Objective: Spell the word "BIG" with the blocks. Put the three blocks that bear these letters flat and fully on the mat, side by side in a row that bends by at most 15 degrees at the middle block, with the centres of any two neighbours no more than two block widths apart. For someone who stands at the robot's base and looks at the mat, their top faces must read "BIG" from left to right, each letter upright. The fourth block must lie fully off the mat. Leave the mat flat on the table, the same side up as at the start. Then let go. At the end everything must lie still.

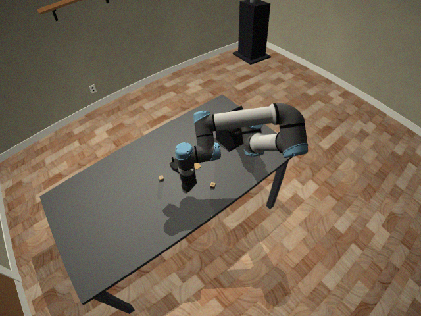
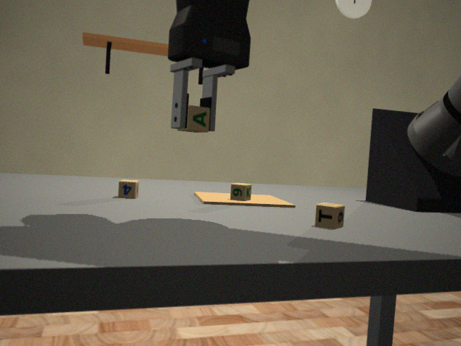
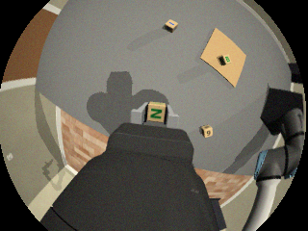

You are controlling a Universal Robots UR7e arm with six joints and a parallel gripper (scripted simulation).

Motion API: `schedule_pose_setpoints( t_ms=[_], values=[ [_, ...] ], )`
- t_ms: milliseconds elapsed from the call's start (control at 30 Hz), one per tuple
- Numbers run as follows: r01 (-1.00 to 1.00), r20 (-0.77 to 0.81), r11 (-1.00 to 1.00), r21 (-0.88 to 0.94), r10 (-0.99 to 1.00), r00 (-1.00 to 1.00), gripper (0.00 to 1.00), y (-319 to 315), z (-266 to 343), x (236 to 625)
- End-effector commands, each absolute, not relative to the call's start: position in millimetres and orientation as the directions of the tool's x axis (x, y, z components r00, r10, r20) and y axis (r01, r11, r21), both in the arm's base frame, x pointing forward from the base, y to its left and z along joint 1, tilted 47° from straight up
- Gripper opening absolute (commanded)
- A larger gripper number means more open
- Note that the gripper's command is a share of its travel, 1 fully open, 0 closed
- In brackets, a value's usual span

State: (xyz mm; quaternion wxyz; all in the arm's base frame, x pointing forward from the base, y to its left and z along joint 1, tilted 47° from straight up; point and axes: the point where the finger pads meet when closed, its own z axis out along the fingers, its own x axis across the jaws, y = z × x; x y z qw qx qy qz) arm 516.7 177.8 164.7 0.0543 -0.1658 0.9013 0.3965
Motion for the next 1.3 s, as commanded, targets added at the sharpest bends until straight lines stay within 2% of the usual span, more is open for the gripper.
schedule_pose_setpoints(
  t_ms=[0, 500, 1133, 1267],
  values=[
    [-0.412, -0.281, 0.608, 0.678, -0.304, -0.91, 0.49, 178, 160, 517],
    [-0.732, -0.521, 0.443, 0.517, -0.516, -0.68, 0.49, 184, 152, 522],
    [-0.94, -0.682, 0.205, 0.271, -0.648, -0.338, 0.49, 192, 146, 523],
    [-0.977, -0.712, 0.118, 0.18, -0.67, -0.212, 0.49, 194, 144, 522]
  ],
)
